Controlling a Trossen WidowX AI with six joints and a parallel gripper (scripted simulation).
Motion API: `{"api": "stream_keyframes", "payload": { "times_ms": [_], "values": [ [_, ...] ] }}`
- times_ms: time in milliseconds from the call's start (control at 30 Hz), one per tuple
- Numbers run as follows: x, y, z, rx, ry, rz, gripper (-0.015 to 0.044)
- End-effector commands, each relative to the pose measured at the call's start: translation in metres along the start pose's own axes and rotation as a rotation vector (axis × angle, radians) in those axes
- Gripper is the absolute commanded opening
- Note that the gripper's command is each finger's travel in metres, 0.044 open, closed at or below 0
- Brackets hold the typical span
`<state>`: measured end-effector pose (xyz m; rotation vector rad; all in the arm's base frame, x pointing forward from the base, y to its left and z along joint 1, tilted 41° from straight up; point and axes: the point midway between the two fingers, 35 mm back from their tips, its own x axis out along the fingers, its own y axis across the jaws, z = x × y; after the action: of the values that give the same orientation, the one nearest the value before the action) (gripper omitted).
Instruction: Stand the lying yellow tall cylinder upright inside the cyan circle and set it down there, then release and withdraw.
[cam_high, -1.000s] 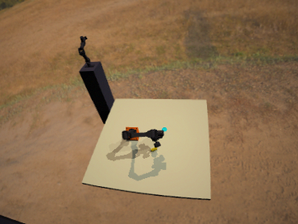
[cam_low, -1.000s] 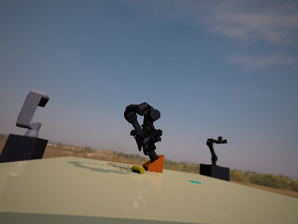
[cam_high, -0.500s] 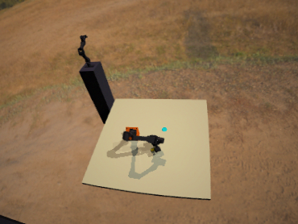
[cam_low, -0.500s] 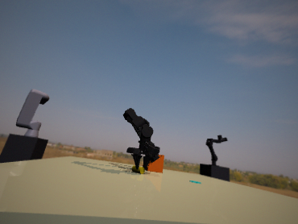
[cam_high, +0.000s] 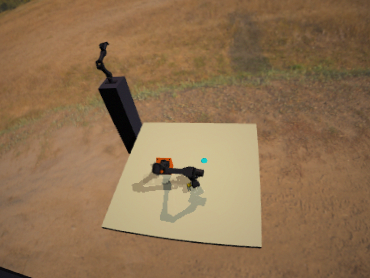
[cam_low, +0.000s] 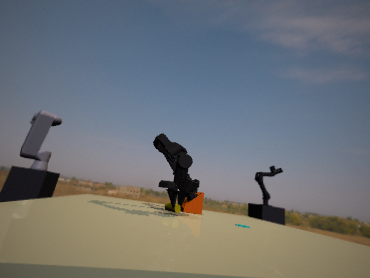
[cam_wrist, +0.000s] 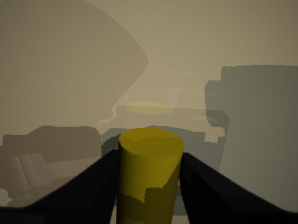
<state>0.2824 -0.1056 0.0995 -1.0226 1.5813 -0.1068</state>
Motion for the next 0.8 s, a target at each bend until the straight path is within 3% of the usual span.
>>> {"api": "stream_keyframes", "payload": {
  "times_ms": [0, 767],
  "values": [
    [-0.012, -0.003, 0.002, 0.011, -0.004, -0.004, 0.0105],
    [-0.085, -0.001, 0.000, 0.010, -0.003, -0.003, 0.0105]
  ]
}}
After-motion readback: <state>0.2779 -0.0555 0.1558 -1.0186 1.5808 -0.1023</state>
